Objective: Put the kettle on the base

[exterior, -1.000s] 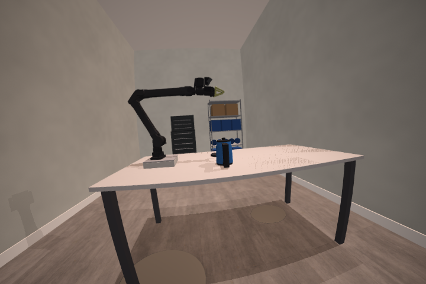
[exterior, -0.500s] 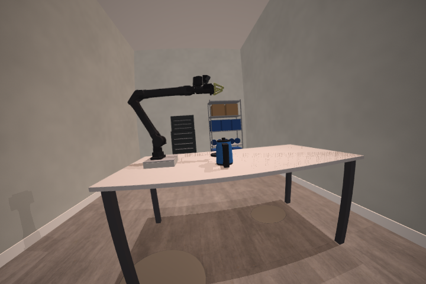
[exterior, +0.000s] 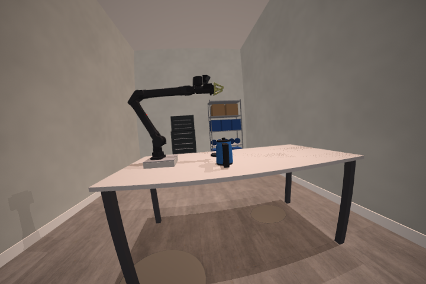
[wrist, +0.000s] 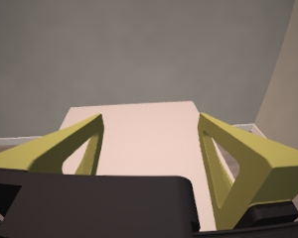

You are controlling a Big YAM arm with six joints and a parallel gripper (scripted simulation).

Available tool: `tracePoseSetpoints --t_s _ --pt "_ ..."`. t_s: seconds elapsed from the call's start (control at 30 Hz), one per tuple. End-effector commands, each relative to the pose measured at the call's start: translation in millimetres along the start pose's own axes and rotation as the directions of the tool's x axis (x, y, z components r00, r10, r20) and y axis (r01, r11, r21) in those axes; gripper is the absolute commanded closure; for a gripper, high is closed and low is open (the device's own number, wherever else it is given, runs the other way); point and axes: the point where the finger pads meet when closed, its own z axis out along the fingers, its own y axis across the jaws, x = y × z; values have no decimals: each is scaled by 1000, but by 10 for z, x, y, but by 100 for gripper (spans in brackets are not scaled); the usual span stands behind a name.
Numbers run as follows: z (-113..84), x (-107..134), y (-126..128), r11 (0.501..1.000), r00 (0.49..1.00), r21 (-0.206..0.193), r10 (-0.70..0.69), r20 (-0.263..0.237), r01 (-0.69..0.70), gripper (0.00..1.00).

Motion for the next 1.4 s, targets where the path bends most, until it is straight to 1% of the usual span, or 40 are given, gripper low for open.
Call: tracePoseSetpoints --t_s 0.0,0.1,0.2,0.3,0.43,0.57,0.63,0.67,0.7,0.77,0.87,0.97,1.13,1.2,1.23,1.27,1.37 --pt "-40 -258 -69 1000 999 13 -9 44 8 26" --pt "-24 -267 -69 1000 999 13 -1 37 1 26" --pt "23 -407 -83 1000 999 14 17 51 -18 26" --pt "48 -377 -102 999 999 18 30 36 -31 26" --pt "99 -312 -140 998 998 26 57 5 -57 26" --pt "167 -218 -196 995 995 40 96 -40 -95 26" --pt "167 -218 -196 995 995 40 96 -40 -95 26" --pt "187 -147 -214 993 992 46 108 -60 -106 26" --pt "207 -159 -232 992 990 51 121 -68 -118 26" --pt "249 -91 -273 988 984 64 149 -98 -143 26" --pt "314 25 -343 978 969 91 198 -147 -186 26" --pt "379 159 -425 964 946 127 255 -200 -233 26" --pt "473 415 -583 926 886 209 364 -287 -313 26" --pt "473 415 -583 926 886 209 364 -287 -313 26" --pt "450 766 -614 914 853 245 393 -345 -322 26" --pt "502 526 -652 905 853 251 412 -319 -343 26" --pt "534 701 -761 866 796 320 487 -361 -384 26"
